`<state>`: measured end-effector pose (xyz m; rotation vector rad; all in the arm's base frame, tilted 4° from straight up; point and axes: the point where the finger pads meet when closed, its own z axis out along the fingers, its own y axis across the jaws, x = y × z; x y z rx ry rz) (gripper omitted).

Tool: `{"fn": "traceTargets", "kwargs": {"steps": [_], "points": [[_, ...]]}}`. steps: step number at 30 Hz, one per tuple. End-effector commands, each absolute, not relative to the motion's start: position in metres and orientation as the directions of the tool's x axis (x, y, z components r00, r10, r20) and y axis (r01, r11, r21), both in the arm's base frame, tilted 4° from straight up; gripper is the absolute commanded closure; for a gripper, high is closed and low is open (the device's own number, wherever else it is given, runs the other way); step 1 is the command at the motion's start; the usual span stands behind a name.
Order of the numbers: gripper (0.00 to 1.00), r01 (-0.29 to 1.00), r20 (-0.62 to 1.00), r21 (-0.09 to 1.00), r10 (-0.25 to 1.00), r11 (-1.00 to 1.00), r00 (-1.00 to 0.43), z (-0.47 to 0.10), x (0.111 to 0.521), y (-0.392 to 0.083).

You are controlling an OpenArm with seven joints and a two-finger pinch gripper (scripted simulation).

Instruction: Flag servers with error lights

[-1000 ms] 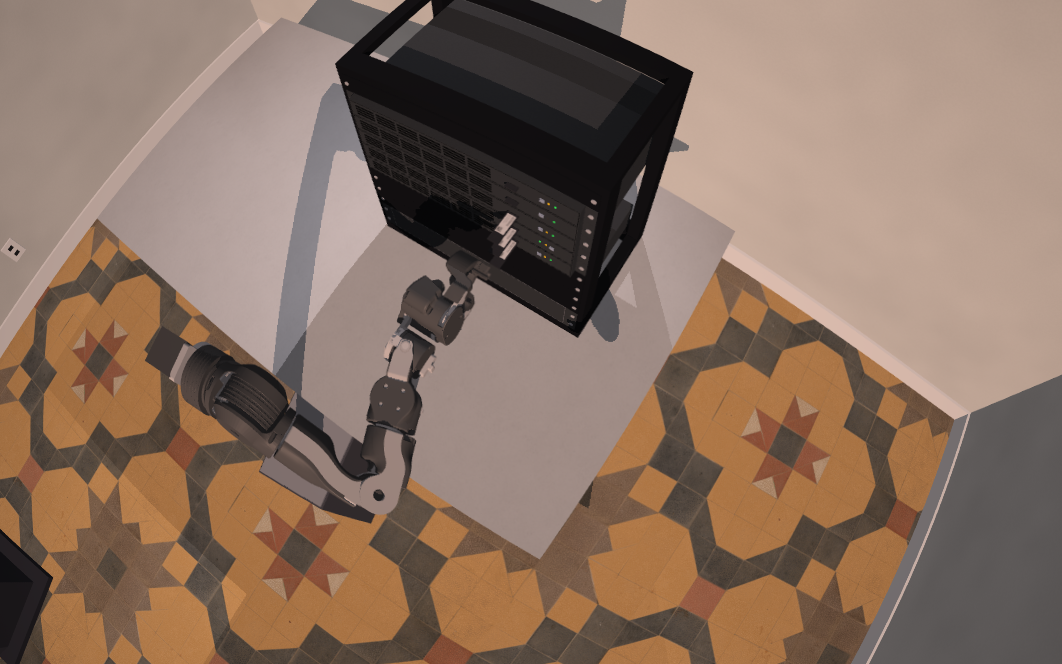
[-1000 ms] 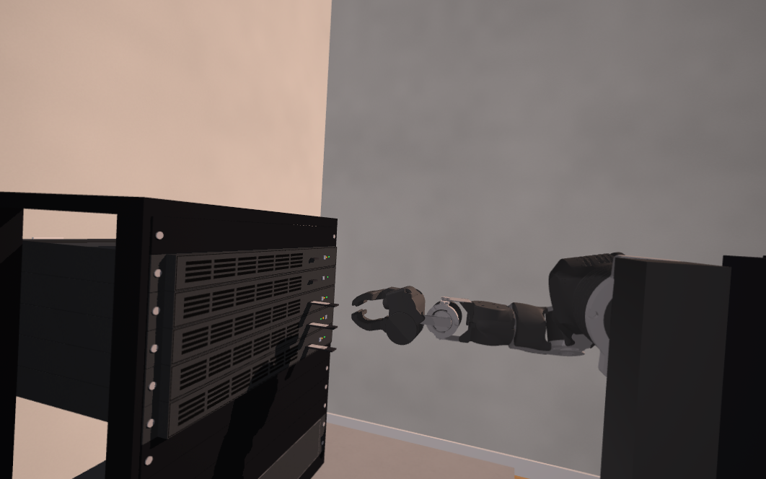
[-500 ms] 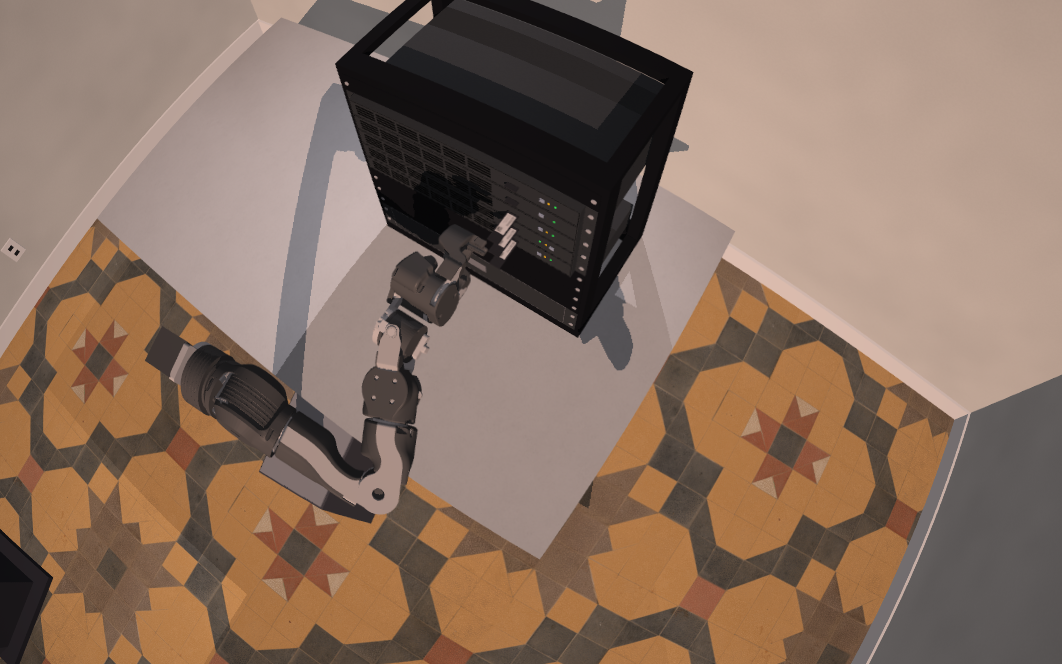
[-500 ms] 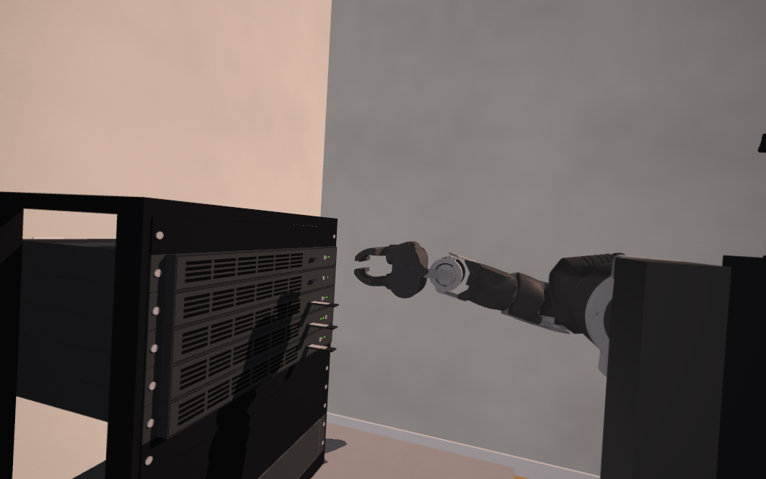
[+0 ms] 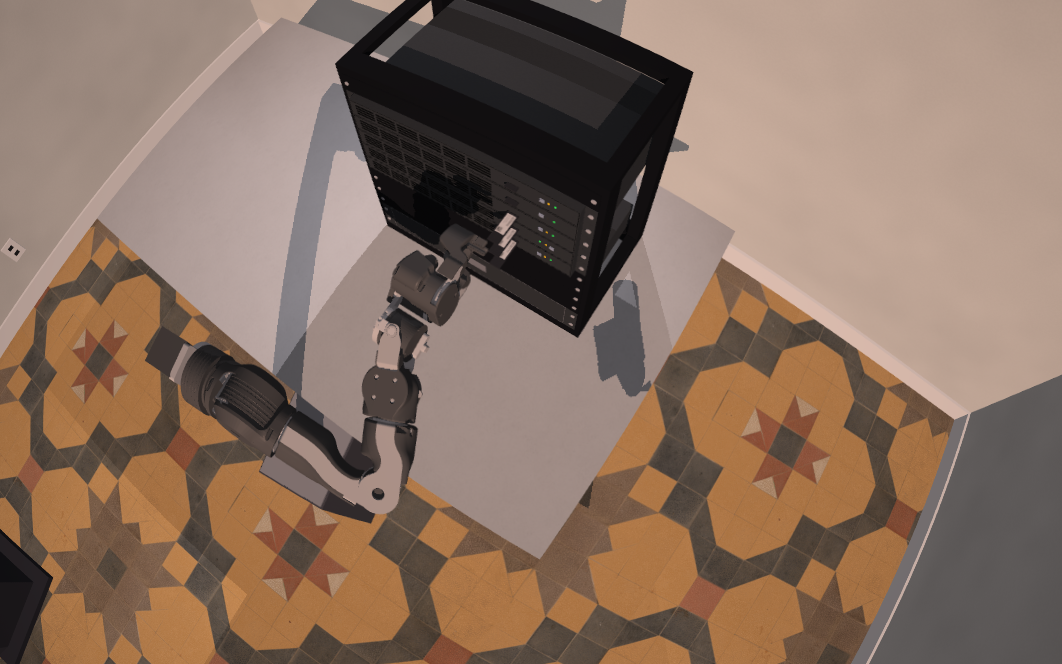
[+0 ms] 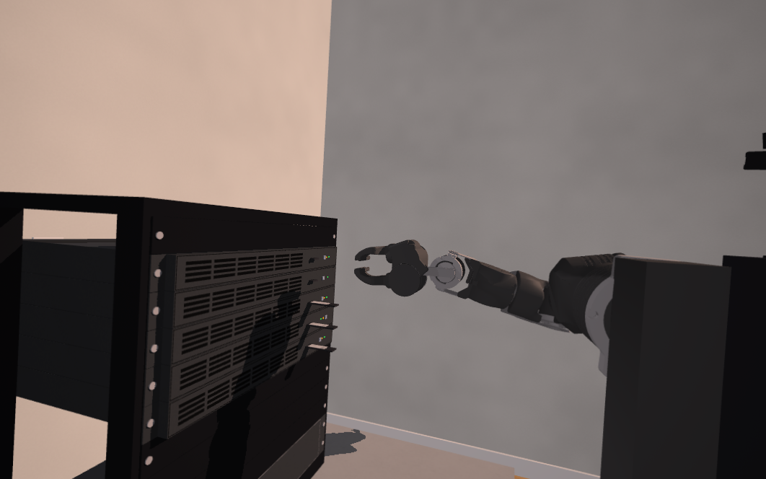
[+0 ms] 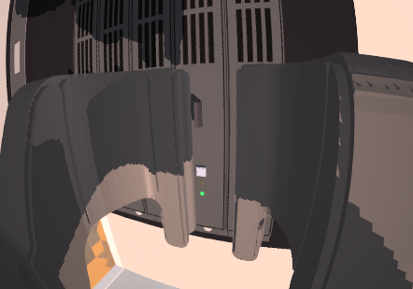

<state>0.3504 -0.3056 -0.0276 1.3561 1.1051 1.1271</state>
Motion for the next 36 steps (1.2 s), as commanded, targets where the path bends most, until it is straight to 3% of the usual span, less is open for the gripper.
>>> {"fn": "traceTargets", "kwargs": {"steps": [1,36], "points": [[0.9,0.045,0.062,0.997,0.987,-0.069,0.146,-0.0268,0.3502,-0.306],[0.9,0.046,0.063,0.996,0.987,-0.07,0.148,-0.0255,0.3527,-0.3082]]}}
